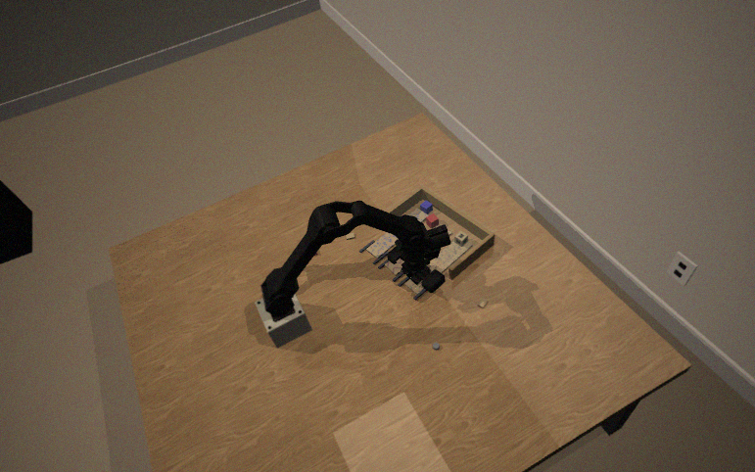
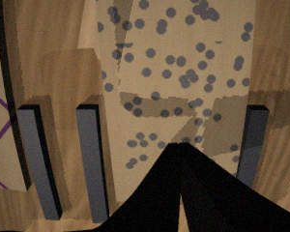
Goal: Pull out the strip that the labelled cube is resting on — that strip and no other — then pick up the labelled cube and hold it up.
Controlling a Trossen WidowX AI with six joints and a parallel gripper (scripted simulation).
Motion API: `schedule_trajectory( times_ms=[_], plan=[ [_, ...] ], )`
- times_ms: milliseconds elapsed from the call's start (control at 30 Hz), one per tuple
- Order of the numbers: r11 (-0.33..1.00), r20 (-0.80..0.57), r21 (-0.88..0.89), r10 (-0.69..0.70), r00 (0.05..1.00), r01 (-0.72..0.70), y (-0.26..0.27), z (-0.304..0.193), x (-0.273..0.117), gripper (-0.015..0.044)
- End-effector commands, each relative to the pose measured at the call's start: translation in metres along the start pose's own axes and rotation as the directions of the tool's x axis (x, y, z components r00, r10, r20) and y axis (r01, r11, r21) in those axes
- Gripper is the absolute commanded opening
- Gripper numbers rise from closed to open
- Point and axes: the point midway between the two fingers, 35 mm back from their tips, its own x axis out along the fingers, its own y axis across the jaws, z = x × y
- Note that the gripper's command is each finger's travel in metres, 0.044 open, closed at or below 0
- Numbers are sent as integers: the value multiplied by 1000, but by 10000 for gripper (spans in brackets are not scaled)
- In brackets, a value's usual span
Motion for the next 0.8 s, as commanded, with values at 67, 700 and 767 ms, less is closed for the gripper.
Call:
schedule_trajectory(
  times_ms=[67, 700, 767],
  plan=[
    [1000, 2, -1, 2, 1000, -2, 0, 0, 0, 0],
    [1000, 2, -1, 2, 1000, -2, 0, 1, 2, 0],
    [1000, 2, -1, 2, 1000, -2, 0, 1, 2, 0]
  ],
)
